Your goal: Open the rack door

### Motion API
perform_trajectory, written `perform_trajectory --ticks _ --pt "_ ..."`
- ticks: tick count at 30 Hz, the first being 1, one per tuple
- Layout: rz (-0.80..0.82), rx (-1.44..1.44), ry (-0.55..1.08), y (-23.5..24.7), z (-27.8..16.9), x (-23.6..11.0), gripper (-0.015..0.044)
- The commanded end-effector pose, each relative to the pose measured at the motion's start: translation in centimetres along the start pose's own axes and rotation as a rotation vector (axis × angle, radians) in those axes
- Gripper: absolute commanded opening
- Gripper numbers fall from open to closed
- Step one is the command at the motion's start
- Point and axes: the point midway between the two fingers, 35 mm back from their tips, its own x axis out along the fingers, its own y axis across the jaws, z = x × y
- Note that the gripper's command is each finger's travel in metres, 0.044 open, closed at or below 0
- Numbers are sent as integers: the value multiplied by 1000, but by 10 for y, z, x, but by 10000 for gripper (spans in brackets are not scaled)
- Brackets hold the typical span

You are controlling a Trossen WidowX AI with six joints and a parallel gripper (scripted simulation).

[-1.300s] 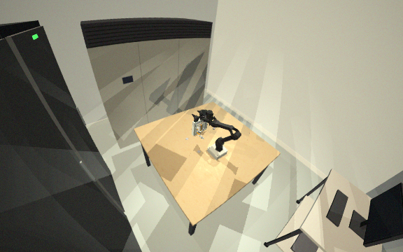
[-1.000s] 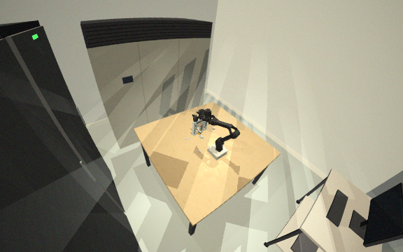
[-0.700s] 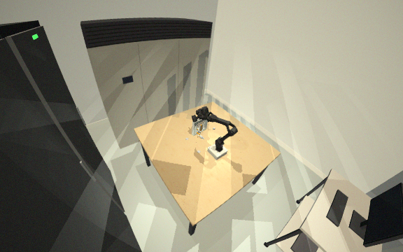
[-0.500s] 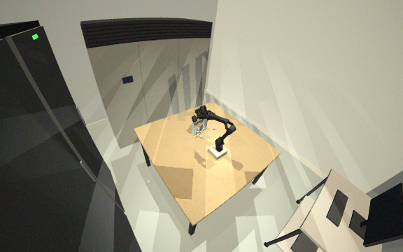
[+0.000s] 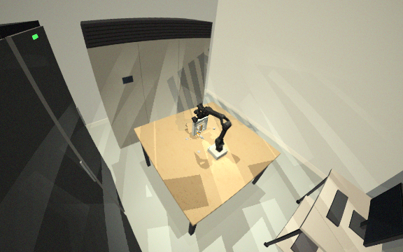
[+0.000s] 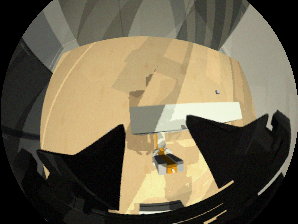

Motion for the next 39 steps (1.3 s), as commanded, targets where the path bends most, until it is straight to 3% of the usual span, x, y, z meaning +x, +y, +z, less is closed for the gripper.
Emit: perform_trajectory --ticks 1,20,39 --pt "1 6 104 -4 -7 1 300" --pt "12 64 598 -20 -46 -11 300" --pt "13 64 602 -19 -58 10 300"
